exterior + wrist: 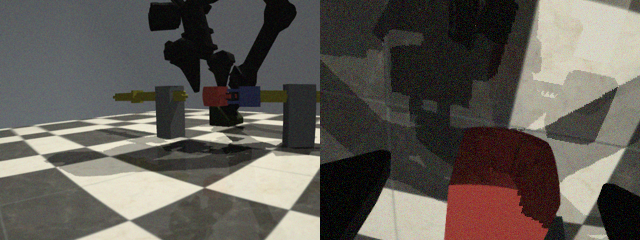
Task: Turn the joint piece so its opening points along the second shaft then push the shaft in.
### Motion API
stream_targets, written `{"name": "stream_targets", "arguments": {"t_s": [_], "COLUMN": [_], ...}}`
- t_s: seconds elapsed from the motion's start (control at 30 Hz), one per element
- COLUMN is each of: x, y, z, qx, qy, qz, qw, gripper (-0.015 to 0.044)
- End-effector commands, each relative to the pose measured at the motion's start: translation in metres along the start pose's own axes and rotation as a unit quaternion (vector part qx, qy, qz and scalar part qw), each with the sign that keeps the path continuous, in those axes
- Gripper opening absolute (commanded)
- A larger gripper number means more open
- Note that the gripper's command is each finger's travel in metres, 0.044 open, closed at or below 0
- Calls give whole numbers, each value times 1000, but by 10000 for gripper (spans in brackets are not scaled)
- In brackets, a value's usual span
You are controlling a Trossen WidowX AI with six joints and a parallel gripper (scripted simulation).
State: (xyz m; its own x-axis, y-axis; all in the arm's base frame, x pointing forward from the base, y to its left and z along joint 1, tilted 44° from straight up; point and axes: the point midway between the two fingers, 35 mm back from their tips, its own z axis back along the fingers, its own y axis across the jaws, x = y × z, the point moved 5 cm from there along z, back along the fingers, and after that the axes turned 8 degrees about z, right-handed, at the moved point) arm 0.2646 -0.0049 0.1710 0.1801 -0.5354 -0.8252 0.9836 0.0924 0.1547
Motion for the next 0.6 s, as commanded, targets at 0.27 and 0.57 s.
{"name": "stream_targets", "arguments": {"t_s": [0.27,0.57], "x": [-41,-44], "y": [-13,-14], "z": [95,105], "qx": [128,142], "qy": [-126,-137], "qz": [57,54], "qw": [982,979], "gripper": [440,440]}}
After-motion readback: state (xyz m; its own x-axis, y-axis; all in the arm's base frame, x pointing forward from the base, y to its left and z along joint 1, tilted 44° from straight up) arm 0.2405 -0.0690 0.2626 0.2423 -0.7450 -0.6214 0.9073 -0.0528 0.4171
